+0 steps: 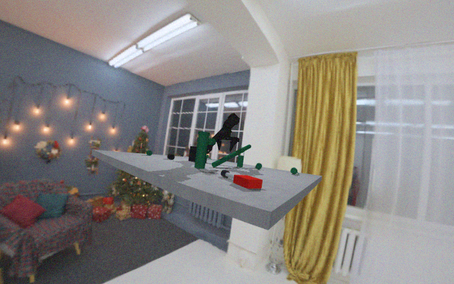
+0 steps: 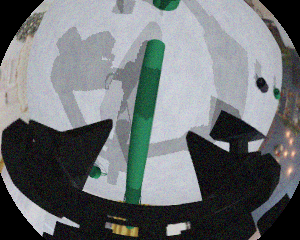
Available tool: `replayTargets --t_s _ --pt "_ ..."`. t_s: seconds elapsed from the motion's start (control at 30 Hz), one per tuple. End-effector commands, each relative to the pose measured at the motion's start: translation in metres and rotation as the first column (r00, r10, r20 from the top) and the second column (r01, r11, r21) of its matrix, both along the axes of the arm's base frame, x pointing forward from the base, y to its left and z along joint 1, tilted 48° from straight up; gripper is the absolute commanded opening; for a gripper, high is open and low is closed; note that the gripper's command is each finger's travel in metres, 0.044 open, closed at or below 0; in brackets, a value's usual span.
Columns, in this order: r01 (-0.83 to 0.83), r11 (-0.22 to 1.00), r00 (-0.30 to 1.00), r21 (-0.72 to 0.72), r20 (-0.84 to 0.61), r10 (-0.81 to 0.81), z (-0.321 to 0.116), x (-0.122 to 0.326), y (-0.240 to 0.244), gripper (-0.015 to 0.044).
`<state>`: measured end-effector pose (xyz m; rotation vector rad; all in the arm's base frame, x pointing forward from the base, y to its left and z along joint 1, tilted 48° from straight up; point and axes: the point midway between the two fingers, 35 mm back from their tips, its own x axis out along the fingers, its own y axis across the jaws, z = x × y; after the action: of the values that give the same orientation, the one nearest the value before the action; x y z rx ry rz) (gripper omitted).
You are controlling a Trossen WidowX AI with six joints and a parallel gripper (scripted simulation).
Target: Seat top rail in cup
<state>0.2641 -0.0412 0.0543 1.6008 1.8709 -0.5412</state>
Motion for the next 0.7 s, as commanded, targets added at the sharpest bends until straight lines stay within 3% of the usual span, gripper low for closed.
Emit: replayTargets --t_s 0.0,0.67 --pt "0.005 1.000 1.000 0.002 0.000 -0.005 -0.005 -0.001 0.008 0.0440" --pt "0.005 1.000 1.000 0.002 0.000 -0.005 -0.026 -0.002 0.031 0.0440"
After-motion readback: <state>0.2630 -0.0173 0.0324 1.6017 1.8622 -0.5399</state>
